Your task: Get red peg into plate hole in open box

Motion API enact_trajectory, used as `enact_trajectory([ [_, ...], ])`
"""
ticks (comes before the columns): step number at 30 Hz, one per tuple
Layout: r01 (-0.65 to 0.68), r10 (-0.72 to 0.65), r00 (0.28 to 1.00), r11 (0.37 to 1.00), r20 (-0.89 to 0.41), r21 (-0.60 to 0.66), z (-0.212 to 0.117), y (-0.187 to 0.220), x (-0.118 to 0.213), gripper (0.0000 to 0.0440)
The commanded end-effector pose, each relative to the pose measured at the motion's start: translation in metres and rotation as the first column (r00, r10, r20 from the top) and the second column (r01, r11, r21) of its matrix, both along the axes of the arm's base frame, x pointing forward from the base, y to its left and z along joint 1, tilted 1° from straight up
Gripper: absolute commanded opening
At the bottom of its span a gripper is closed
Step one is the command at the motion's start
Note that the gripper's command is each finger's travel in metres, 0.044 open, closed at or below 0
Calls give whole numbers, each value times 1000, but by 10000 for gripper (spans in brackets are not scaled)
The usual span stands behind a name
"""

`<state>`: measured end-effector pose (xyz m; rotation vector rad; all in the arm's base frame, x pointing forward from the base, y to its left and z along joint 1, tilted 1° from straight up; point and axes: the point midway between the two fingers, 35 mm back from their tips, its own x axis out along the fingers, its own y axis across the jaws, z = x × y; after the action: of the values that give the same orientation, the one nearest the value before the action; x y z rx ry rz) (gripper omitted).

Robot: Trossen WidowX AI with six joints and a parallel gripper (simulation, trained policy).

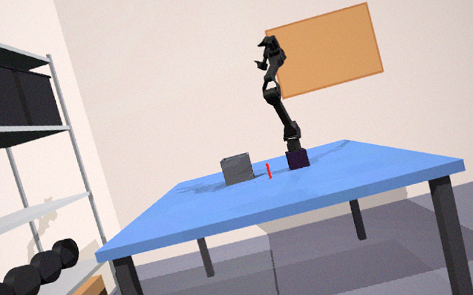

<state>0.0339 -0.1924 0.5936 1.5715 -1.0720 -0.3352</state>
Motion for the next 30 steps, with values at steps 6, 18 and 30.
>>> enact_trajectory([
  [6,-242,219,963,960,159,140,-17,-25,39,439],
  [18,-509,416,852,800,318,318,-45,-27,110,439],
  [30,-673,515,740,554,433,490,-80,0,179,438],
])
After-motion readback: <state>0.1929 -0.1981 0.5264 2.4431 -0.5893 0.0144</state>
